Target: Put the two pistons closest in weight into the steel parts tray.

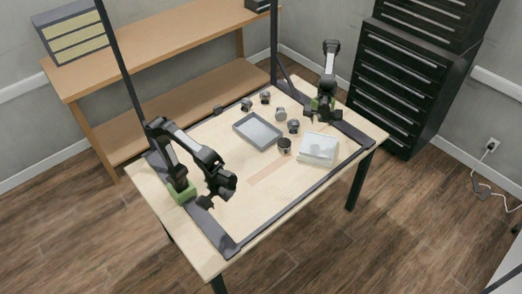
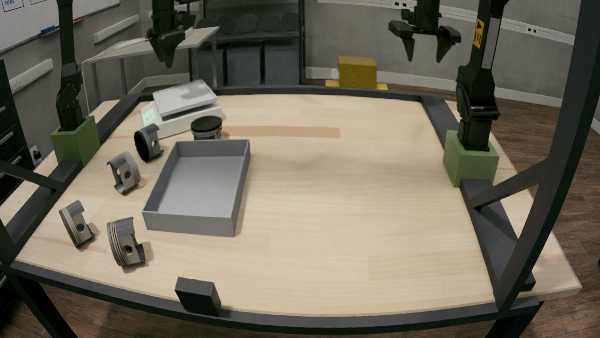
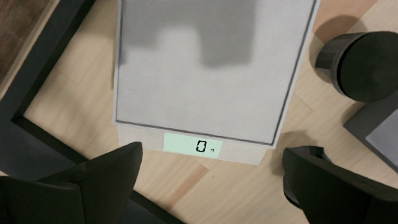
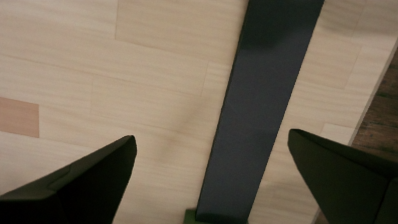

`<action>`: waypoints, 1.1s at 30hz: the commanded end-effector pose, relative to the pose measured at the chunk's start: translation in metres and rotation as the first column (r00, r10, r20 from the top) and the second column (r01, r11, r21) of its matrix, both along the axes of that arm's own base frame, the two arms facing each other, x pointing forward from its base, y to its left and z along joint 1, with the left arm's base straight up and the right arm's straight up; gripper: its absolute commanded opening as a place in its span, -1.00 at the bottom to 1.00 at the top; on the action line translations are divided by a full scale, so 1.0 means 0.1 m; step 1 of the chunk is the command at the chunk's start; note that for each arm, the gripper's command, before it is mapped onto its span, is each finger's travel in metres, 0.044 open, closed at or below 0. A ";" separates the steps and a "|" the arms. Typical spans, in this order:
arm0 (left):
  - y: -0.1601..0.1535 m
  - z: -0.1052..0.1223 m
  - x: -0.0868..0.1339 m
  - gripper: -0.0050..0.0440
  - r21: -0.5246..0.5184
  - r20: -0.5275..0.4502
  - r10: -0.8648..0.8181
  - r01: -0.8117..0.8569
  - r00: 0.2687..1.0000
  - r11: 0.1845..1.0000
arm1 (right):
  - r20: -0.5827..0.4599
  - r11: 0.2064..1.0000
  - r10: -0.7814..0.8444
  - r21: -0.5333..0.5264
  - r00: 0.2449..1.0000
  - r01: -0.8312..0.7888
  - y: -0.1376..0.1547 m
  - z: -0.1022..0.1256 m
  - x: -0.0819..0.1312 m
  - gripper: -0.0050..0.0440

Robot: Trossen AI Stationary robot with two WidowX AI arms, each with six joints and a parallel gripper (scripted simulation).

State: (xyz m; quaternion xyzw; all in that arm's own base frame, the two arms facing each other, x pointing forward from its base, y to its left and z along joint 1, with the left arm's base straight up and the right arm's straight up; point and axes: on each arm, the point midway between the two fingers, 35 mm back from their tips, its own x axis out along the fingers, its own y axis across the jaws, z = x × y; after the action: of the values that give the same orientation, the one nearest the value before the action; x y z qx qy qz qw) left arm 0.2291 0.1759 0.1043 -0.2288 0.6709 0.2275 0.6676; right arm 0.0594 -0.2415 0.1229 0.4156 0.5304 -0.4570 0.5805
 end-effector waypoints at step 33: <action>-0.99 0.09 -0.11 0.75 0.013 0.013 -0.517 0.517 0.856 0.856 | -0.015 0.998 0.007 0.070 1.000 -0.006 -0.03 0.08 0.02 0.84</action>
State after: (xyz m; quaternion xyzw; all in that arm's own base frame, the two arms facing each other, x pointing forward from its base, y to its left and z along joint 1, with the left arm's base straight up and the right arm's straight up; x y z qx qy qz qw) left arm 0.2197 0.0948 0.1077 -0.0737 0.7063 0.0717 0.7004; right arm 0.0589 -0.2392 0.1228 0.4386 0.5601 -0.4348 0.5521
